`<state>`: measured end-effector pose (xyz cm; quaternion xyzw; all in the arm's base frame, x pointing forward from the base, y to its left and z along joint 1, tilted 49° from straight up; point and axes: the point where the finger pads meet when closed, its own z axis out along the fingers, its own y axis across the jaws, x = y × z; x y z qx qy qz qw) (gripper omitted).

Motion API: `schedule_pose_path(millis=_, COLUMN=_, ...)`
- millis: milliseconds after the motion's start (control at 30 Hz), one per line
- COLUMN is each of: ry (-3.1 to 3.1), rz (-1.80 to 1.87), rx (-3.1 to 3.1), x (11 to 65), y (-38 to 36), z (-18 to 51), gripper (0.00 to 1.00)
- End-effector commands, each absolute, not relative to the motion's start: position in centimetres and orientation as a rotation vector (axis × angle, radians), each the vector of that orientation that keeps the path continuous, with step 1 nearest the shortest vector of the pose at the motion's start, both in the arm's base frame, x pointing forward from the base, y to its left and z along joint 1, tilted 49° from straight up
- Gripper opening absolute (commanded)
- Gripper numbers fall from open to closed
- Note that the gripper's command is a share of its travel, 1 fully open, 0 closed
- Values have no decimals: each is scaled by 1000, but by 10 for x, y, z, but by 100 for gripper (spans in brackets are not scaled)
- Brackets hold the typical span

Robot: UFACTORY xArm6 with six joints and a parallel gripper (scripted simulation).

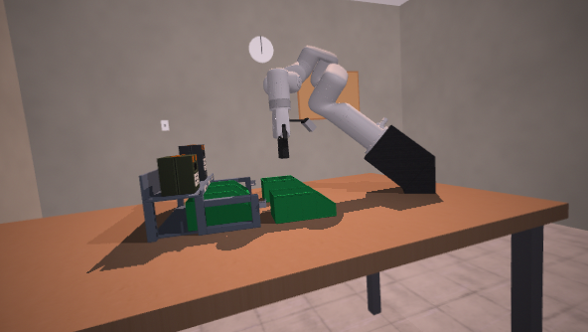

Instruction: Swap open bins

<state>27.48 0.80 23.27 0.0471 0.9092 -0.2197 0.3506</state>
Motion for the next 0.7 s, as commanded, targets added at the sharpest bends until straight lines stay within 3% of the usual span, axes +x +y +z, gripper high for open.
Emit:
schedule_pose_path(millis=0, ry=2353, rz=-567, rx=123, x=276, y=8, z=233, gripper=26)
schedule_pose_path(millis=667, ry=2353, rz=-567, rx=122, x=291, y=-3, z=217, gripper=26)
